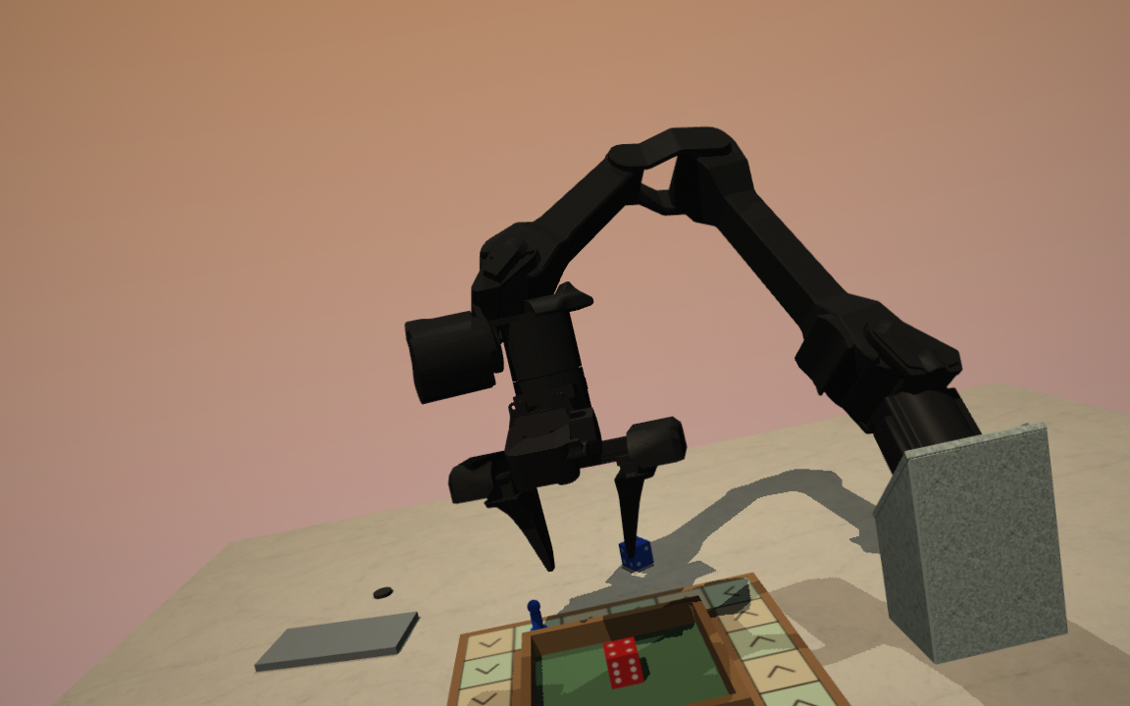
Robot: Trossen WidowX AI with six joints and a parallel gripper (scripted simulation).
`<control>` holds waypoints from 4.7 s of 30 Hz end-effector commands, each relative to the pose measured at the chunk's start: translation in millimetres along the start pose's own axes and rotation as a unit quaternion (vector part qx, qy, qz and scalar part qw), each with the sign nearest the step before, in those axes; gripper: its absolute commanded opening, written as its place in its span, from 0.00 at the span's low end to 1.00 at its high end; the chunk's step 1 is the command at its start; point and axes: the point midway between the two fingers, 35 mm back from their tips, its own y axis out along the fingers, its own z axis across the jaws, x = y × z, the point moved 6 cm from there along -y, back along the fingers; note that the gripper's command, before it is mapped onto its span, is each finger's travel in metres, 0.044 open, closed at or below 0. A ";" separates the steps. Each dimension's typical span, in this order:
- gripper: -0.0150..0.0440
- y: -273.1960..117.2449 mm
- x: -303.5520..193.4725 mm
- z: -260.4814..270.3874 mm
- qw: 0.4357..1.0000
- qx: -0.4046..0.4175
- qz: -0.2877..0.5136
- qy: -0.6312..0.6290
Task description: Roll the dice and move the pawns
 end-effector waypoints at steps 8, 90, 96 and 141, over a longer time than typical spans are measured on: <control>0.72 6.6 -174.6 -1.5 0.924 -0.042 0.028 0.378; 0.25 -56.4 -195.8 4.5 0.905 -0.046 0.039 0.421; 0.25 -52.0 -180.6 -3.6 0.915 -0.042 0.031 0.401; 0.25 8.3 66.1 19.6 0.997 -0.018 0.042 -0.068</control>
